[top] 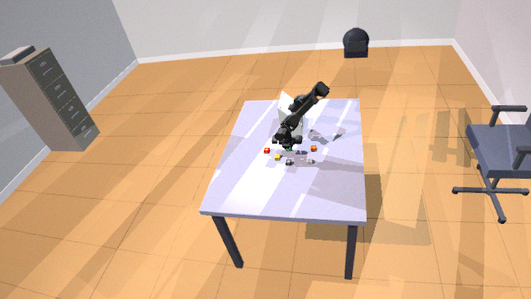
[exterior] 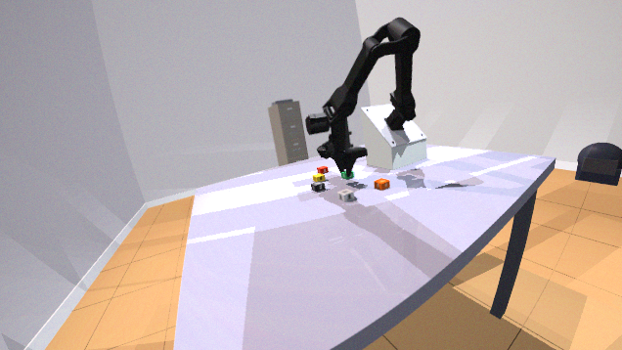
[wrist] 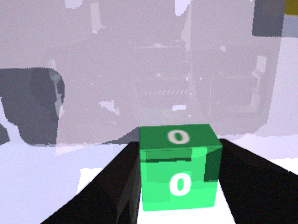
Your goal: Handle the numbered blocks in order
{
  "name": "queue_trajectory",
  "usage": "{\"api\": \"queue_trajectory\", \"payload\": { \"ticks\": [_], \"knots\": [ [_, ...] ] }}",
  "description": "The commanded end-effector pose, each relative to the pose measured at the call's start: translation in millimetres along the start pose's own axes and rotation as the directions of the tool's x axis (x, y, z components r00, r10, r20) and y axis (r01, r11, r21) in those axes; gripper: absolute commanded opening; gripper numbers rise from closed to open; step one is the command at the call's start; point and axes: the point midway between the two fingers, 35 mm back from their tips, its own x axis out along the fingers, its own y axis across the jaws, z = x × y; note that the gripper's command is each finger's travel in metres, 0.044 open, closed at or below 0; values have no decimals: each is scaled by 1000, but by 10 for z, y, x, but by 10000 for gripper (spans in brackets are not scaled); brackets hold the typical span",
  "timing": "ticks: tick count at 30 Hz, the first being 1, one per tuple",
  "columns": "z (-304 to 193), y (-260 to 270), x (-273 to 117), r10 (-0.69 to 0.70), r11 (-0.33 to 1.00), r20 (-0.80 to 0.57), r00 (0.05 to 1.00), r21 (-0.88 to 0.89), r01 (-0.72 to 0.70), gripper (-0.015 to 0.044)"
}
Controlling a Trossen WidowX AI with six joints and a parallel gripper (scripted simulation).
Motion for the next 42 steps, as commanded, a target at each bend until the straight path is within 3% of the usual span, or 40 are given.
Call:
{"api": "queue_trajectory", "payload": {
  "ticks": [1,22,42],
  "knots": [
    [8,3,-43,3,1000,3,1000,-2,-3,120],
    [8,2,-138,2,1000,3,1000,-2,-2,120],
    [6,4,13,3,1000,3,1000,-2,-3,120]
  ]
}}
